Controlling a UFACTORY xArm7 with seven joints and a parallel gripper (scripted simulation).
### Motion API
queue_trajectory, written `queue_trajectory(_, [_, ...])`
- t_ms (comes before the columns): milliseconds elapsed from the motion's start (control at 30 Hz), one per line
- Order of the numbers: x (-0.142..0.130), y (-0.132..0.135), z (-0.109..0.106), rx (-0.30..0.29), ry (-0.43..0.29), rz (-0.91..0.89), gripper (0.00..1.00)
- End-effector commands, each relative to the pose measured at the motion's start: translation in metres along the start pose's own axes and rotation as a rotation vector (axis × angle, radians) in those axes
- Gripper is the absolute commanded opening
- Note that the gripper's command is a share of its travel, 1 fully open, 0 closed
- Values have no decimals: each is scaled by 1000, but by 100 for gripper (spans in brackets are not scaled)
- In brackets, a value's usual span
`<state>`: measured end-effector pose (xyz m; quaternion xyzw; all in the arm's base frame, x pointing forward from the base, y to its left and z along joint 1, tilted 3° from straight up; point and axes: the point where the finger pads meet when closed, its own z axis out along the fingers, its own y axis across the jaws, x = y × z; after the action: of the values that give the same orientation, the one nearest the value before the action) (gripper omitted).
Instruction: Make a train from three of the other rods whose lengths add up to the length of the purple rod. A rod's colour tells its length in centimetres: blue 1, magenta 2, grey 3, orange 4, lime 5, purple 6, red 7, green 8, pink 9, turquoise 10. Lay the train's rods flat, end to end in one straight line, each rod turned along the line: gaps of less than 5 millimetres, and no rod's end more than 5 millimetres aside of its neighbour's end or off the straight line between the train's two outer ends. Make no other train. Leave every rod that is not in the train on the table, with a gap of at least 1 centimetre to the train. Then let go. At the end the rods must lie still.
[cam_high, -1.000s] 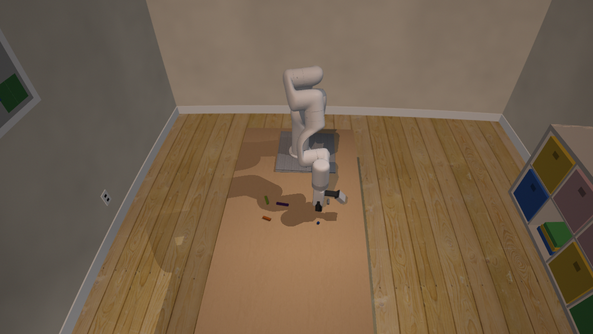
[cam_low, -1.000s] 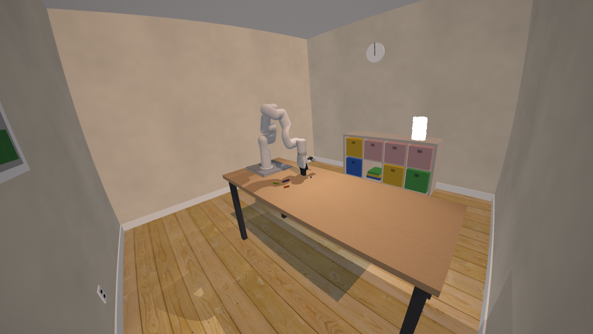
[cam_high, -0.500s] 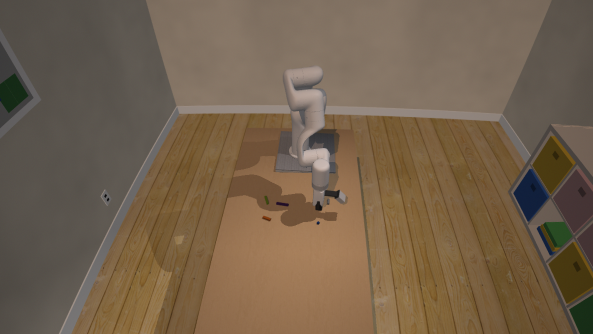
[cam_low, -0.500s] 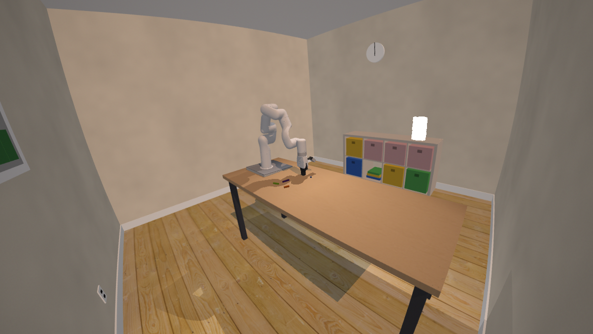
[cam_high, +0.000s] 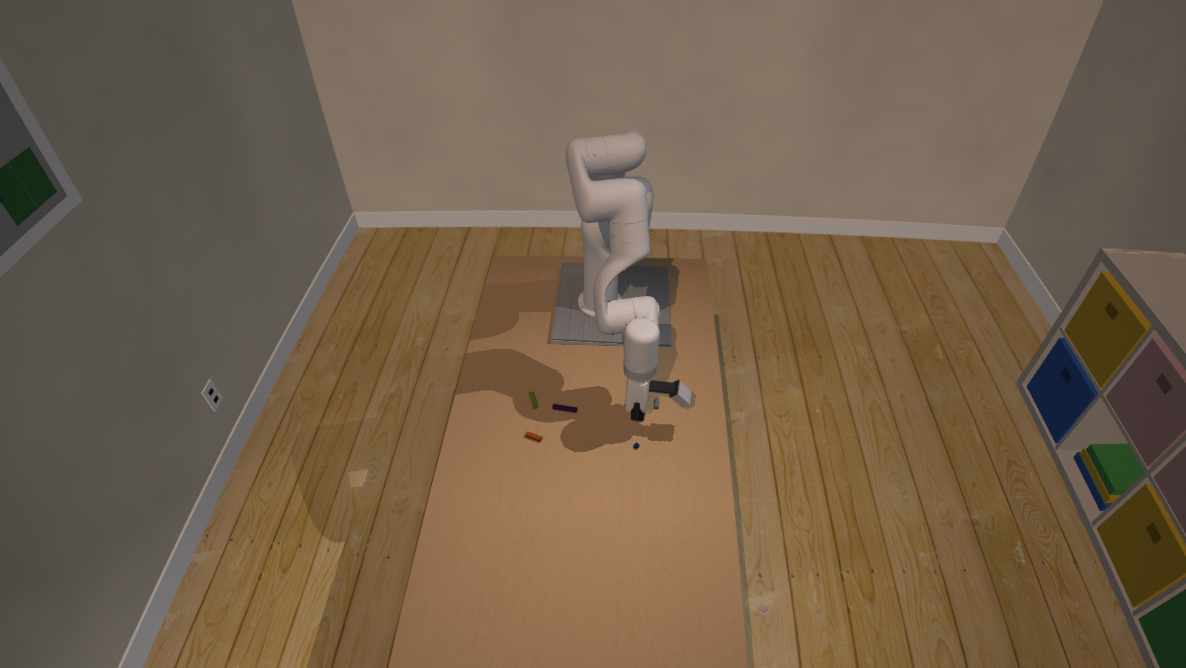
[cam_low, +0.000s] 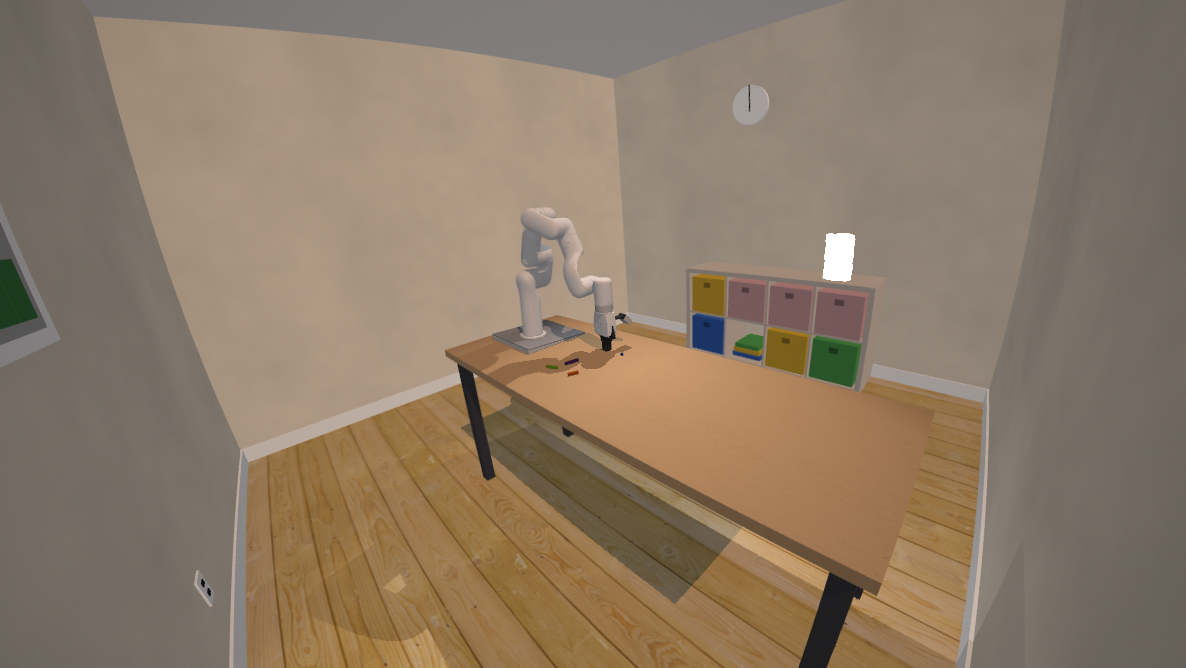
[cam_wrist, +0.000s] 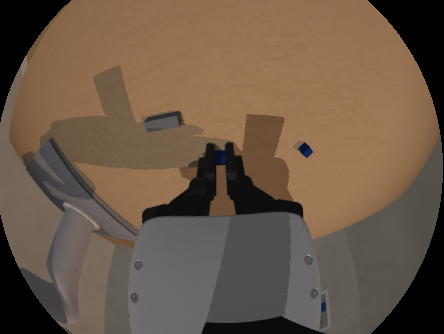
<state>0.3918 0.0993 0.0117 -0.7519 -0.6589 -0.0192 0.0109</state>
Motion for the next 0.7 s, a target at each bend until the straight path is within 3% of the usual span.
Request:
queue_trajectory(0, [0,1,-1,-4,1,0,4])
queue_trajectory(533, [0,1,-2,-4,1,0,4])
queue_trajectory(667, [0,1,-12,-4,1,0,4])
